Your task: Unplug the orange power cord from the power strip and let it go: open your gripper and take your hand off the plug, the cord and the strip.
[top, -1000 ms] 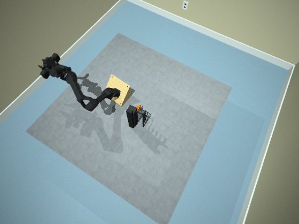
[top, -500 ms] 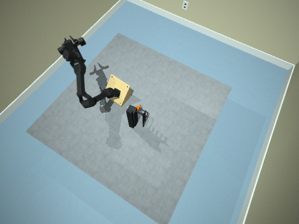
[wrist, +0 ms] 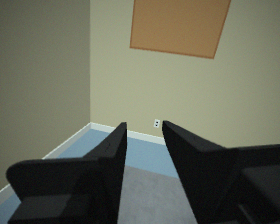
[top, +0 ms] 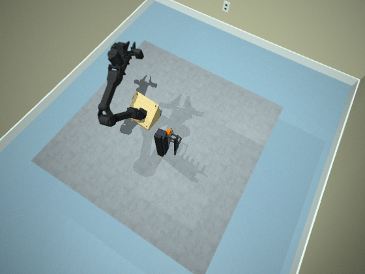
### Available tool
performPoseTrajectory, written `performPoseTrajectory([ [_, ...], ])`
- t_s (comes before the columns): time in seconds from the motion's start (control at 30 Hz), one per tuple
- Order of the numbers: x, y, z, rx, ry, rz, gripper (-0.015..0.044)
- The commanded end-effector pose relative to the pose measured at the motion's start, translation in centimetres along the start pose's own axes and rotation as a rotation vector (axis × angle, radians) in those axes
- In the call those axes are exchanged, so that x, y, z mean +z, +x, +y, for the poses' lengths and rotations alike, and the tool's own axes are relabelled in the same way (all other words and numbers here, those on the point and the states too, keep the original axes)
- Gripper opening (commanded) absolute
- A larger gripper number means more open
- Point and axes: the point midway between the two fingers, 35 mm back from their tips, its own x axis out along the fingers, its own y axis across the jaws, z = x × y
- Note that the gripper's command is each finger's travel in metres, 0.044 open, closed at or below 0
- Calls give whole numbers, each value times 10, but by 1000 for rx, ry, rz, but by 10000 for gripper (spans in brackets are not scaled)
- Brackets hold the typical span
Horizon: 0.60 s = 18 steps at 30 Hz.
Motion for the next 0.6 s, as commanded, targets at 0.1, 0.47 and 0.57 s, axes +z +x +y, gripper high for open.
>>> performPoseTrajectory([
  [0.1, -49, -4, -112, -275, -21, 231, 160],
  [0.47, -161, -75, -247, -522, 9, 740, 160],
  [0.57, -196, -106, -270, -532, 30, 900, 160],
])
